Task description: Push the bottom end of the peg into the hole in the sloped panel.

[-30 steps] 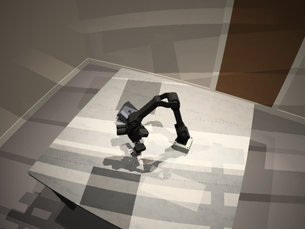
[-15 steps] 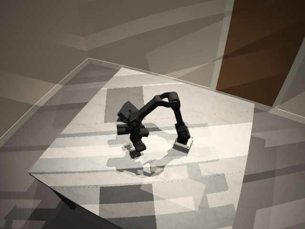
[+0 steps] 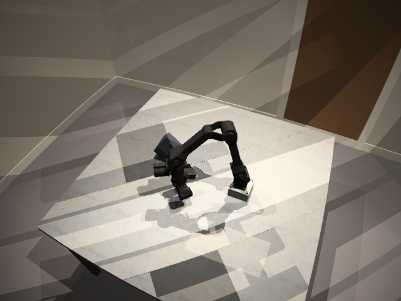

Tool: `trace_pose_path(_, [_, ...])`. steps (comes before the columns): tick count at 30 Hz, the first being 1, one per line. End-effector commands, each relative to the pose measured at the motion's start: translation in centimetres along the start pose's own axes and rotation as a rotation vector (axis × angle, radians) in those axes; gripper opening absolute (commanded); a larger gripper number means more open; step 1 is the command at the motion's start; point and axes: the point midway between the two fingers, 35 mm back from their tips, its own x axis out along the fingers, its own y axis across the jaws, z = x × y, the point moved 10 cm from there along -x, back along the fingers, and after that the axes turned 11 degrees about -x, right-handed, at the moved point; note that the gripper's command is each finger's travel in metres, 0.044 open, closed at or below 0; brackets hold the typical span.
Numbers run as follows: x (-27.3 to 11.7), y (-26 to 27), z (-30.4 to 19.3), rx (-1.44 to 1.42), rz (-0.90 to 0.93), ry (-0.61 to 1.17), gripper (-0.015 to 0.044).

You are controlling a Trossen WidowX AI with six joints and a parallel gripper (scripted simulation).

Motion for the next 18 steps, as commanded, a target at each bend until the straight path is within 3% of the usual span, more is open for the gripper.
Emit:
trace_pose_path(1, [-1.6, 0.2, -0.3, 0.001, 0.007, 0.015, 0.0])
trace_pose_path(13, [-7.0, 0.1, 0.1, 0.002, 0.003, 0.015, 0.0])
trace_pose_path(18, [-7.6, 0.2, 0.3, 0.005, 0.003, 0.017, 0.0])
